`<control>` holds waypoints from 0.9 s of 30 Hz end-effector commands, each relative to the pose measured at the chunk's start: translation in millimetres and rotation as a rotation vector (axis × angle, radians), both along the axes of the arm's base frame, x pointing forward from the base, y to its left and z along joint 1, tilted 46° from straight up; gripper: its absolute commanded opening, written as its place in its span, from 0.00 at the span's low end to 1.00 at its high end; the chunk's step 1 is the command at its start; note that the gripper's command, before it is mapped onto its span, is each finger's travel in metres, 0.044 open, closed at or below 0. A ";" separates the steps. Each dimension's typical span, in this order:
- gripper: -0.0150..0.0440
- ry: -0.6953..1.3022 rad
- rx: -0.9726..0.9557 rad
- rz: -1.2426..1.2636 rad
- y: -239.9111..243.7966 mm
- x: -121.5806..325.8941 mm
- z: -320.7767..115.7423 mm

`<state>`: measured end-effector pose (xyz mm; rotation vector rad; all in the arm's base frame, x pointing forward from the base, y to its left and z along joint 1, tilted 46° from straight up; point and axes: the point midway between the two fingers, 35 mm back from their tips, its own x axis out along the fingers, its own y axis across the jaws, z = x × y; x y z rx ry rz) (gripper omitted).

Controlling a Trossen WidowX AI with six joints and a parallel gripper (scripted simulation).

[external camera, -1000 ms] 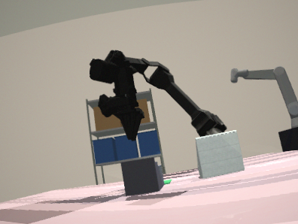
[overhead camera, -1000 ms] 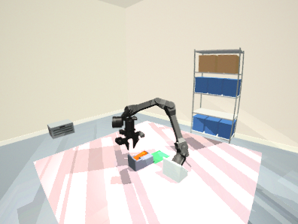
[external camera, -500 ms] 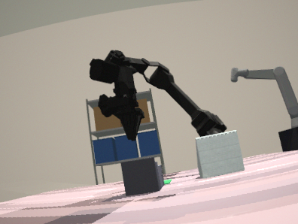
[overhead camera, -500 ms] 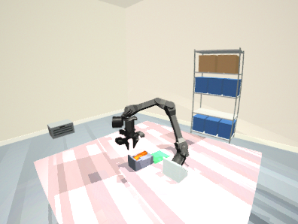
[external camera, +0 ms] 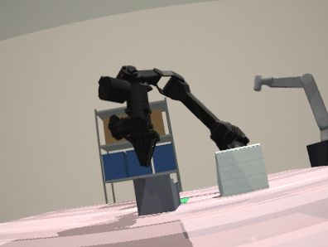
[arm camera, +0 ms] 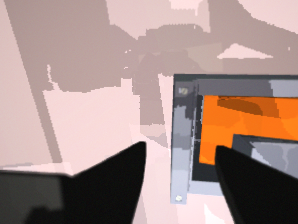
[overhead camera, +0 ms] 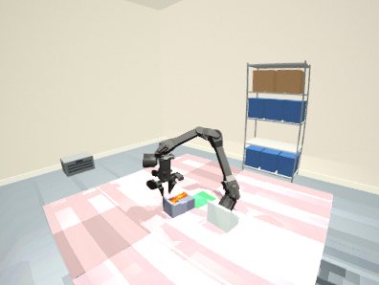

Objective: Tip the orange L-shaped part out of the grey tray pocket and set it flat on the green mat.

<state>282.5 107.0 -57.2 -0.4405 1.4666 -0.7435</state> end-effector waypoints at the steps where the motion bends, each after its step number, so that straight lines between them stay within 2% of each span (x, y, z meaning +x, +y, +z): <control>1: 0.56 0.025 -0.021 -0.014 -31.5 -8.6 -25.4; 27: 0.56 0.025 -0.022 -0.015 -52.3 -11.0 -46.1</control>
